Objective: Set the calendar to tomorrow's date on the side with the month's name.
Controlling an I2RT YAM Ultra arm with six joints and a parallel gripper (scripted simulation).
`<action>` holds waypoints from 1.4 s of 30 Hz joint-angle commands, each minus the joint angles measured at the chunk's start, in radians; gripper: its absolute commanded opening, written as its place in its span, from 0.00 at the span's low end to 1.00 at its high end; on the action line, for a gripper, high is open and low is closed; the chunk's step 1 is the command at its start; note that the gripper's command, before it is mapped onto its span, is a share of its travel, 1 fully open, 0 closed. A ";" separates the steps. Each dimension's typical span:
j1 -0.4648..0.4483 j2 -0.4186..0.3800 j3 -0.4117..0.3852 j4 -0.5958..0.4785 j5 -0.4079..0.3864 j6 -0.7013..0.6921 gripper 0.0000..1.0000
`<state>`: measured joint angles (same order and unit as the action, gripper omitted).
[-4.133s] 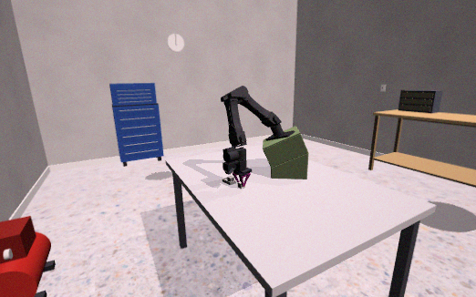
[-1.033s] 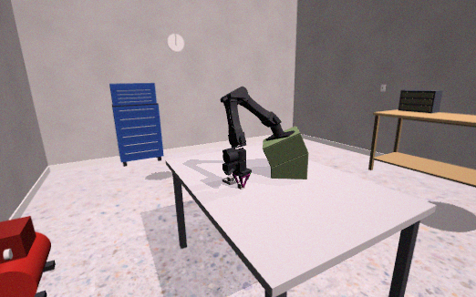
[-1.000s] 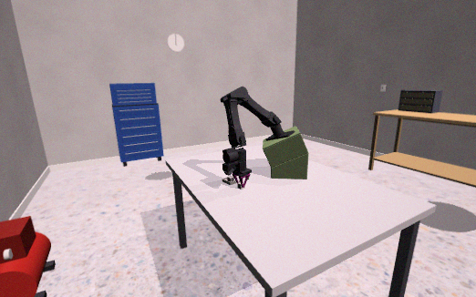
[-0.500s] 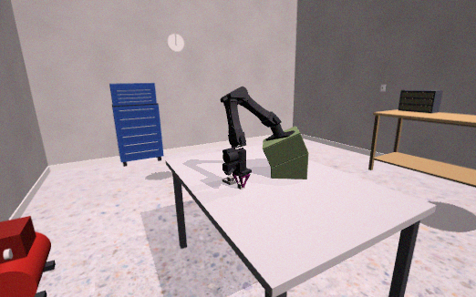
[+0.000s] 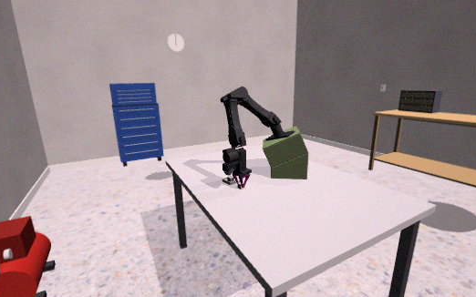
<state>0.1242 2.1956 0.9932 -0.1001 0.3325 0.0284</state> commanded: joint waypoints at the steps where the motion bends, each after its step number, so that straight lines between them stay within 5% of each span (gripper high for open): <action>1: 0.002 -0.005 0.007 0.002 -0.001 -0.001 0.26; 22: 0.002 -0.005 0.007 0.002 -0.001 -0.001 0.26; 35: 0.002 -0.005 0.007 0.002 -0.001 -0.001 0.45; 42: 0.002 -0.005 0.007 0.002 -0.001 -0.001 0.45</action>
<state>0.1242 2.1956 0.9932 -0.1001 0.3325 0.0280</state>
